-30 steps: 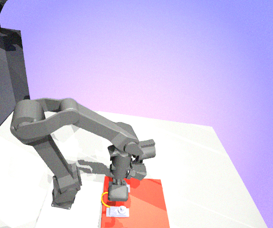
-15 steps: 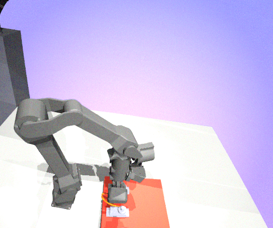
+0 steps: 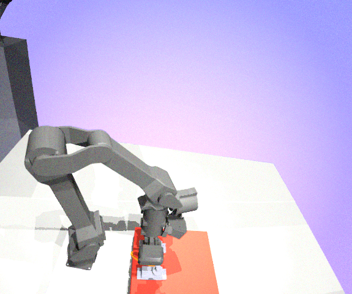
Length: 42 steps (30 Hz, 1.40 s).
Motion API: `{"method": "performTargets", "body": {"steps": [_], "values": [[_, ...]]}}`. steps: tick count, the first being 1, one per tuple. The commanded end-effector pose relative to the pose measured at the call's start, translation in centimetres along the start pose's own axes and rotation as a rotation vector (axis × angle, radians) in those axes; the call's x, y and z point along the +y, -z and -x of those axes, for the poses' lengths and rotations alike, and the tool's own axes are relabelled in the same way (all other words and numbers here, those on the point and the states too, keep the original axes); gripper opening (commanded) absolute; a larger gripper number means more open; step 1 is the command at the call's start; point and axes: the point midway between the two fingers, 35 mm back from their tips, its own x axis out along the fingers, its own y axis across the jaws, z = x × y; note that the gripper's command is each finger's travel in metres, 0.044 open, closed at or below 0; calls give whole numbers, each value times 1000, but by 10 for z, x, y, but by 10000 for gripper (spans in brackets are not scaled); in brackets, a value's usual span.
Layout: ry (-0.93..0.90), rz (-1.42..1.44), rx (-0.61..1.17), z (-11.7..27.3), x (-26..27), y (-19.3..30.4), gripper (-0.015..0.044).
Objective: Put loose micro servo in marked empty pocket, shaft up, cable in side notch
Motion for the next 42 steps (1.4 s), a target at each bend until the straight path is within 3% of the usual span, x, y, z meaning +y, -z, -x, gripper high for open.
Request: {"method": "performTargets", "body": {"steps": [1,8,15,26,27,36,42], "values": [[3,3,-1,-4,-1,0,0],[3,3,-1,-11,-1,0,0],[3,3,-1,-8,0,1,184],[3,3,-1,27,0,2,188],[0,7,-5,25,0,0,214],[2,5,-8,66,3,-61,440],[3,3,-9,92,0,-107,440]]}}
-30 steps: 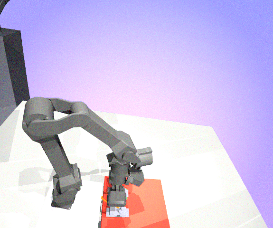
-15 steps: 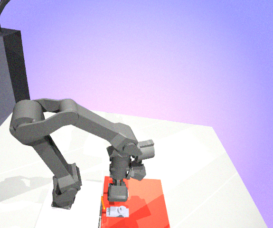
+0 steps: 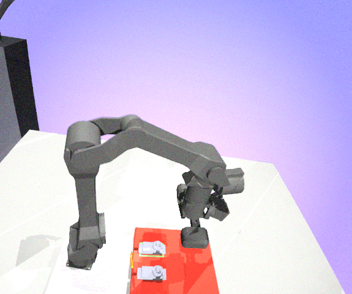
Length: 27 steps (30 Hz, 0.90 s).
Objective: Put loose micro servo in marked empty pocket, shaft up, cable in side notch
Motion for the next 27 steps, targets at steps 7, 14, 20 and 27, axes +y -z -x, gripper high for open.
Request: {"method": "performTargets", "body": {"steps": [7,14,20,27], "values": [[-1,-1,-2,44,-2,-10,440],[-1,-2,-5,55,-2,-6,440],[-1,-2,-5,55,-2,-6,440],[-1,-2,-5,55,-2,-6,440]]}}
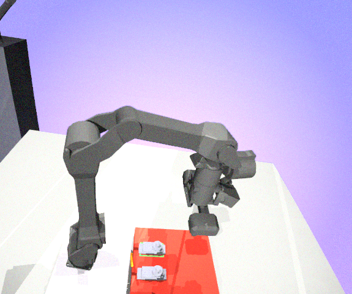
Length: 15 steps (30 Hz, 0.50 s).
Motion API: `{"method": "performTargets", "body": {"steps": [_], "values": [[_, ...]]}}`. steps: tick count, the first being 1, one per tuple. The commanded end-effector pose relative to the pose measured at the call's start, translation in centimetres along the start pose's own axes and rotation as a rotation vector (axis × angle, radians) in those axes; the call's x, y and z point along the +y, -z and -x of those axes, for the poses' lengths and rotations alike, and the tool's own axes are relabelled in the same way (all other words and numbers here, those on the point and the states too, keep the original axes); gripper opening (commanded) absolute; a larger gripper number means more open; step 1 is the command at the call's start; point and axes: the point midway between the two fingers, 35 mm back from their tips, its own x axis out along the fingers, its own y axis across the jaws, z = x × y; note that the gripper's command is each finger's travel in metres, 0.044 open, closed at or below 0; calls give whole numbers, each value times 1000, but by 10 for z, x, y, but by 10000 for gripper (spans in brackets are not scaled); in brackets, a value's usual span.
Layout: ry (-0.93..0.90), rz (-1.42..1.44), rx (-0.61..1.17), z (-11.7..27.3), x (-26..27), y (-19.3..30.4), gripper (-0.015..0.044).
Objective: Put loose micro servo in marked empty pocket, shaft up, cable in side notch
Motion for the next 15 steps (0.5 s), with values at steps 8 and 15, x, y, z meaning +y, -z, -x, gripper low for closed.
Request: {"method": "performTargets", "body": {"steps": [8,15], "values": [[0,-4,1,0,0,0,440],[0,-4,1,0,0,0,440]]}}
